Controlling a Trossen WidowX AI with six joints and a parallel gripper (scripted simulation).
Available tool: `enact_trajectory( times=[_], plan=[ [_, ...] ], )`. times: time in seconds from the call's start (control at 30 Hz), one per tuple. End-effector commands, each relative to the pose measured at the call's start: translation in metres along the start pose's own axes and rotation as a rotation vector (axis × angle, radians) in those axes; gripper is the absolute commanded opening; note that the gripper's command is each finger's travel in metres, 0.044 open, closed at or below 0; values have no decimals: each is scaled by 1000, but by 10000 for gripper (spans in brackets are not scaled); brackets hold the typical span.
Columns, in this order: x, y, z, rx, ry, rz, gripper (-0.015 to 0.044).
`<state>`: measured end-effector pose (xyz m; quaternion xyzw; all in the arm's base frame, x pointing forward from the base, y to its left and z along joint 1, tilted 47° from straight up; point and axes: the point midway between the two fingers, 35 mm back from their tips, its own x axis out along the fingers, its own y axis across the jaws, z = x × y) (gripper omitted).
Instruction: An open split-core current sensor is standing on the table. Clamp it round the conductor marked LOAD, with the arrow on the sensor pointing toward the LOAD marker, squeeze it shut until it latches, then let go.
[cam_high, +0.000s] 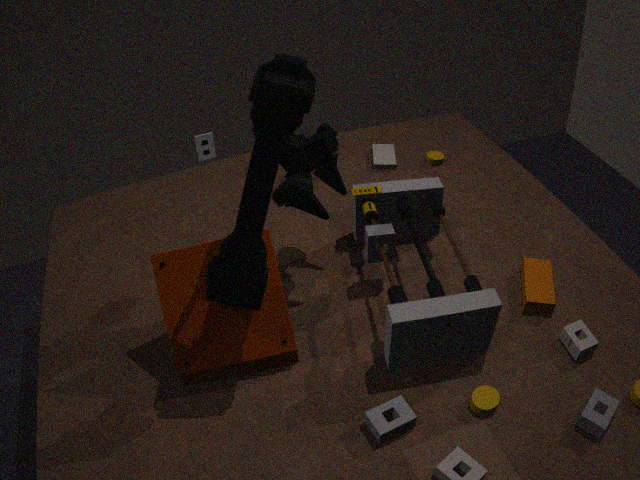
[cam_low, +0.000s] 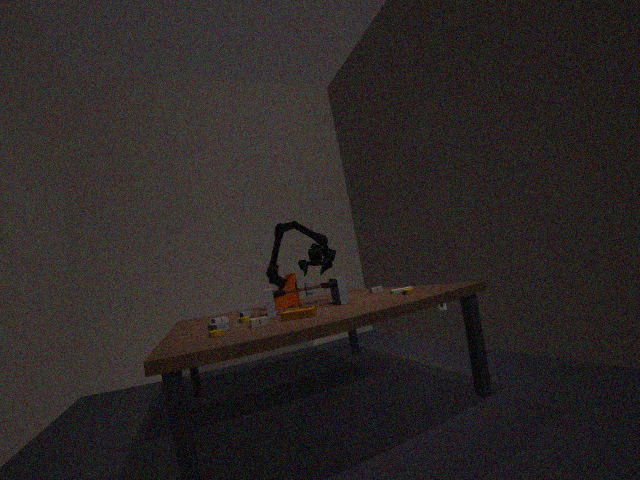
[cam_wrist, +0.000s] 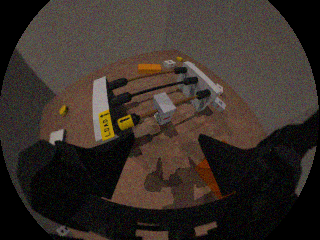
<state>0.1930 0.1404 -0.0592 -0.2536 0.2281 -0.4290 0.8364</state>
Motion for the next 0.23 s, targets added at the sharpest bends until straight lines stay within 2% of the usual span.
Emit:
enact_trajectory(
  times=[0.0,0.17,0.2],
  plan=[
    [0,0,0,-3,5,0,440],
    [5,0,11,-266,110,-10,440],
    [2,0,1,-112,30,-9,440]
  ],
)
